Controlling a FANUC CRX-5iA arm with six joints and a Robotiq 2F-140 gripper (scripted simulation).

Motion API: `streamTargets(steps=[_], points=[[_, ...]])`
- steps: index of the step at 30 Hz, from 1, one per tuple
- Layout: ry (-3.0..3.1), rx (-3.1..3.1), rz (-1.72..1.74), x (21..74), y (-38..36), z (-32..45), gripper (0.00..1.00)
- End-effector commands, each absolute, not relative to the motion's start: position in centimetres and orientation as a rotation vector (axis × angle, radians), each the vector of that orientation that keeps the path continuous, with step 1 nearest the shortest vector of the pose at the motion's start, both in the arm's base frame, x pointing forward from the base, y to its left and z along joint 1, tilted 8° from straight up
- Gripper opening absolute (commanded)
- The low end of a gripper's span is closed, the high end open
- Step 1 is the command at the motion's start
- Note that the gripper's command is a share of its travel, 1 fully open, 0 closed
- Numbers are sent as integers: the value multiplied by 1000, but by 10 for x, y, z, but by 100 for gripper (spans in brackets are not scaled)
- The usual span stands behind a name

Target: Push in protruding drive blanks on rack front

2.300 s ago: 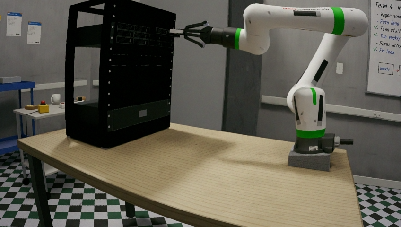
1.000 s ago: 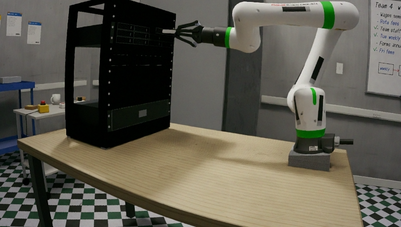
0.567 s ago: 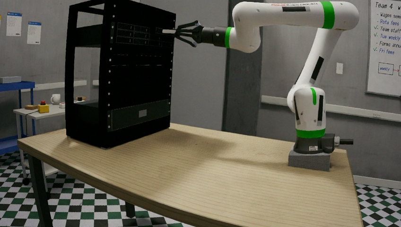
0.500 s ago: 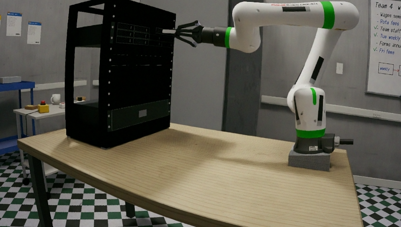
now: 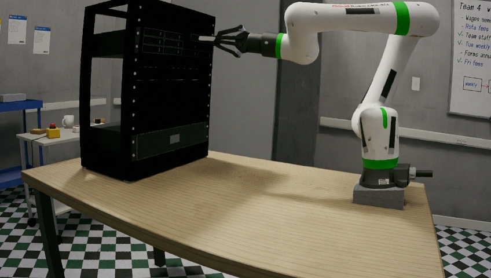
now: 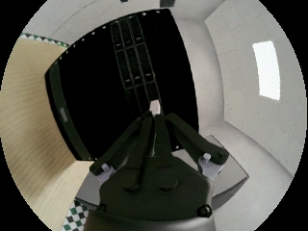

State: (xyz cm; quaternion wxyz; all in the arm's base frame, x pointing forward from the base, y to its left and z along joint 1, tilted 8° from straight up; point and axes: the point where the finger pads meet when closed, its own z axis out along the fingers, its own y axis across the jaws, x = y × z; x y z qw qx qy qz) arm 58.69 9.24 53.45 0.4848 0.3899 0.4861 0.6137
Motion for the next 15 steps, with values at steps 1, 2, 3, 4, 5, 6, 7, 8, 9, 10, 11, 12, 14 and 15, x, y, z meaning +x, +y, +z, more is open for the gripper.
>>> streamTargets(steps=[1,2,3,4,5,6,7,8,9,10,11,12,14,15], points=[[1182,1050,1367,587,93,536,10],[1182,1050,1367,589,93,536,10],[1182,1050,1367,590,93,537,10],[1182,1050,1367,590,93,537,10],[1182,1050,1367,590,93,537,10],[1182,1050,1367,592,94,537,10],[1182,1050,1367,593,94,537,10],[1182,1050,1367,595,94,537,10],[1182,1050,1367,596,94,538,10],[1182,1050,1367,596,94,538,10],[1182,1050,1367,596,94,538,10],[1182,1050,1367,596,94,538,10],[1182,1050,1367,596,94,538,10],[1182,1050,1367,596,94,538,10]])
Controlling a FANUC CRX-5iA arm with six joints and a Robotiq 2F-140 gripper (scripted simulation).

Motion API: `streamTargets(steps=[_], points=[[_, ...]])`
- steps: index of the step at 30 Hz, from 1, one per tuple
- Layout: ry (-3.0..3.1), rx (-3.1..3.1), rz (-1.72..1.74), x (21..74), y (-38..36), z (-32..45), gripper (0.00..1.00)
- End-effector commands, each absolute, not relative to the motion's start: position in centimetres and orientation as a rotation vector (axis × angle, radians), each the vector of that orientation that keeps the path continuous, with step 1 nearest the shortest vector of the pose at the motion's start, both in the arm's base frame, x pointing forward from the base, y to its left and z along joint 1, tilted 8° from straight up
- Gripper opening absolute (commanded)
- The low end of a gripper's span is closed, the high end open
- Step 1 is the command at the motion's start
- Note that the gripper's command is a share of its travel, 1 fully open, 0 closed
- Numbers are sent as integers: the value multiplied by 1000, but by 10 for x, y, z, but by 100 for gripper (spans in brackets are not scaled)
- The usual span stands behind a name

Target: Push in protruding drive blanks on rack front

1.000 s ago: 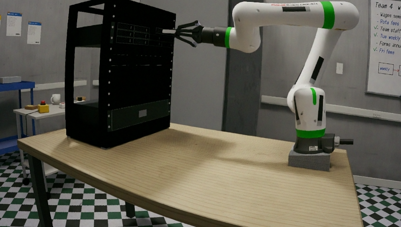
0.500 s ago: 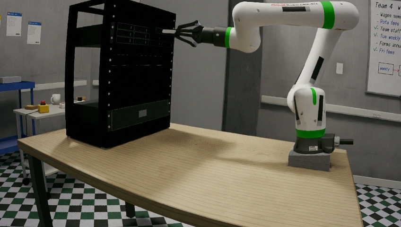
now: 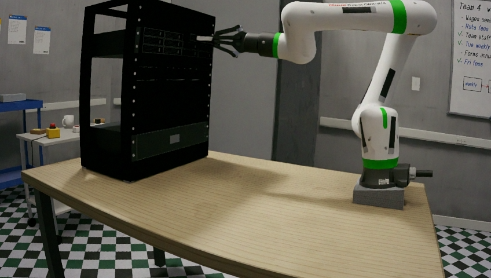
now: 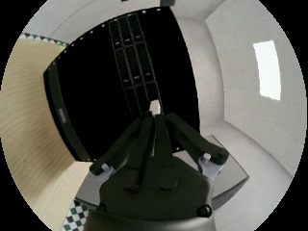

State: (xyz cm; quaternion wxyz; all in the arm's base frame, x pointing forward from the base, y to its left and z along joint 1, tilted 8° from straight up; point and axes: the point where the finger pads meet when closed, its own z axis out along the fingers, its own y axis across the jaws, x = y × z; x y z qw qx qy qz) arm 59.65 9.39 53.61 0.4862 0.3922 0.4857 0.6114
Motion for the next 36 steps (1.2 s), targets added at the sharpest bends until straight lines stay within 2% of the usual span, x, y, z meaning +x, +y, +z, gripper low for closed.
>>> streamTargets(steps=[1,36], points=[[1182,1050,1367,596,94,538,10],[1182,1050,1367,616,97,541,10]])
